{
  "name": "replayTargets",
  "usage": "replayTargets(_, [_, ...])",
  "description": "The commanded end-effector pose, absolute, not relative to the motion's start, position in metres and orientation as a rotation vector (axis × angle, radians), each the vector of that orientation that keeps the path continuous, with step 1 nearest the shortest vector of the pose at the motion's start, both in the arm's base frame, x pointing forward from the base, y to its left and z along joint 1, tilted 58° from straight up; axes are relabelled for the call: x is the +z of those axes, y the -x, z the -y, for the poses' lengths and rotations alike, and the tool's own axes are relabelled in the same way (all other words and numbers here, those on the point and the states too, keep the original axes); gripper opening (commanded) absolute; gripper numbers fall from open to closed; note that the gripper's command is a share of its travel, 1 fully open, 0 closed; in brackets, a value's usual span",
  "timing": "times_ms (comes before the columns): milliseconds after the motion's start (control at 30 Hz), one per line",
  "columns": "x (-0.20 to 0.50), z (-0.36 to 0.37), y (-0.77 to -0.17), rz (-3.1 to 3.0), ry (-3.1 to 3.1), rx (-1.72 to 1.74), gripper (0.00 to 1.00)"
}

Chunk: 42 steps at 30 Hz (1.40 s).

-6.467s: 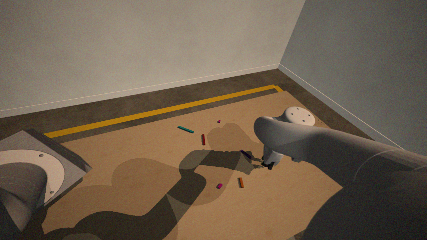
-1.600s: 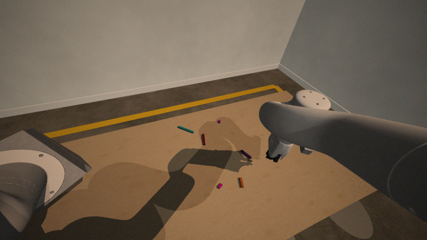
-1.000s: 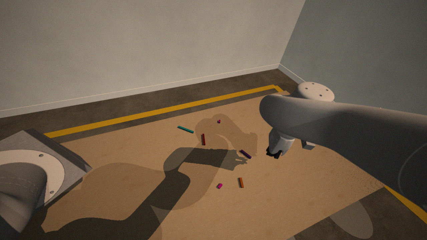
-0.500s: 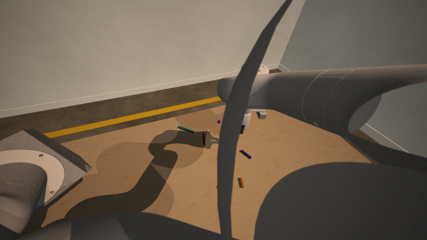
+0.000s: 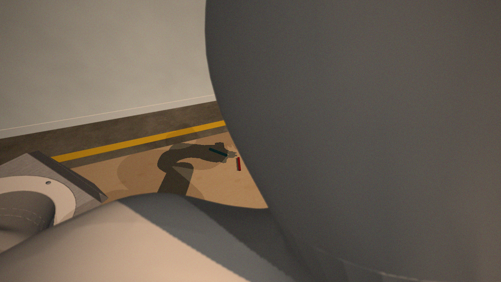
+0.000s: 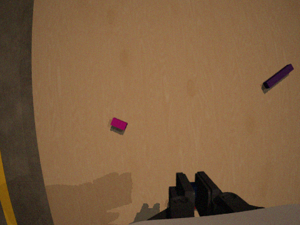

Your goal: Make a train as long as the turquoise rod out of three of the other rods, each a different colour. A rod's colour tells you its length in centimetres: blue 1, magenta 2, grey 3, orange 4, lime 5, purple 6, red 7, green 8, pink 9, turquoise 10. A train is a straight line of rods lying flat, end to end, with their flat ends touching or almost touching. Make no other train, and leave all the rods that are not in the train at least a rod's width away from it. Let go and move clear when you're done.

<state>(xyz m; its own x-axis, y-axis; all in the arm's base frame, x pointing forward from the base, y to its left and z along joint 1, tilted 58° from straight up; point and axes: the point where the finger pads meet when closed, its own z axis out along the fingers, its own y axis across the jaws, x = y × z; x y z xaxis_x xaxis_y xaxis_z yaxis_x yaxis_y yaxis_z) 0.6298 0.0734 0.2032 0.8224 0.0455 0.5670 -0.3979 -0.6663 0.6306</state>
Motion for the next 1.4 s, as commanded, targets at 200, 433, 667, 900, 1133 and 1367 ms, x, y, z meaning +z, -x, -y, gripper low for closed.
replayTargets(200, [0.204, -0.074, -0.630, 0.257, -2.202, 0.712, 0.04])
replayTargets(433, [0.200, -0.069, -0.633, 0.257, -2.202, 0.711, 0.04])
replayTargets(667, [0.192, -0.058, -0.640, 0.257, -2.202, 0.711, 0.04])
replayTargets(900, [0.176, -0.035, -0.652, 0.257, -2.202, 0.711, 0.04])
replayTargets(1133, [0.164, -0.018, -0.662, 0.257, -2.202, 0.711, 0.04])
replayTargets(1367, [0.158, -0.010, -0.667, 0.257, -2.202, 0.711, 0.04])
